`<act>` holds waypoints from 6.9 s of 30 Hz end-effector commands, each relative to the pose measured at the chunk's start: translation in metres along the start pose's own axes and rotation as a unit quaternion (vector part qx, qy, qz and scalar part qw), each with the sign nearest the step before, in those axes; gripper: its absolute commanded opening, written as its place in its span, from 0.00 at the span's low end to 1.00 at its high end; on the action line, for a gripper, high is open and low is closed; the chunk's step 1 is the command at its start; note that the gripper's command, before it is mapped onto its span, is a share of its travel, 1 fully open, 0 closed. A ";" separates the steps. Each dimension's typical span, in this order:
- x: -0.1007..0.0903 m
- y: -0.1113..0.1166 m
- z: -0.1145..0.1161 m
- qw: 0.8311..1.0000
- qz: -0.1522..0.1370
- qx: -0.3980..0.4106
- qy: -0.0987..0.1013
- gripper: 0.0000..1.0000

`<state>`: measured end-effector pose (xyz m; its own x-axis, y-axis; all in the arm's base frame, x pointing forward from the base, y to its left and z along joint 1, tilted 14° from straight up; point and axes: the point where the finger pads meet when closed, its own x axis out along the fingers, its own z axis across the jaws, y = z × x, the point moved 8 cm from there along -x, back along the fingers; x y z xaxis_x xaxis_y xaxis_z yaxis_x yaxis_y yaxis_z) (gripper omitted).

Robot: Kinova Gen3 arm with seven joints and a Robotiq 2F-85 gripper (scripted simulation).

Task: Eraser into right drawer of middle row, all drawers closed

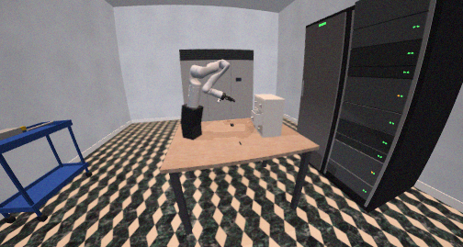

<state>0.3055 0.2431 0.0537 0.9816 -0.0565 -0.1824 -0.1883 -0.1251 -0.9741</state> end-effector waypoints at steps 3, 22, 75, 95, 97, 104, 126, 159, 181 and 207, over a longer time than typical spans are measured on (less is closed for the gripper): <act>0.000 -0.006 0.000 1.000 0.009 0.004 0.001 1.00; 0.000 -0.021 0.000 0.997 0.078 0.004 0.000 1.00; 0.009 -0.073 -0.001 0.947 0.323 0.003 0.000 1.00; 0.014 -0.084 0.000 0.924 0.381 0.004 -0.001 1.00; 0.014 -0.085 -0.001 0.922 0.388 0.003 0.000 1.00; 0.017 -0.089 -0.001 0.913 0.408 0.003 -0.001 1.00; 0.022 -0.098 -0.001 0.887 0.461 0.003 -0.001 1.00; 0.030 -0.109 -0.001 0.853 0.523 0.003 -0.001 1.00; 0.033 -0.112 -0.001 0.839 0.544 0.003 -0.001 1.00; 0.034 -0.113 -0.001 0.835 0.551 0.003 -0.002 1.00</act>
<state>0.3601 0.2543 0.1568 0.2118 -0.1317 -0.9684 -0.9767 0.0067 -0.2146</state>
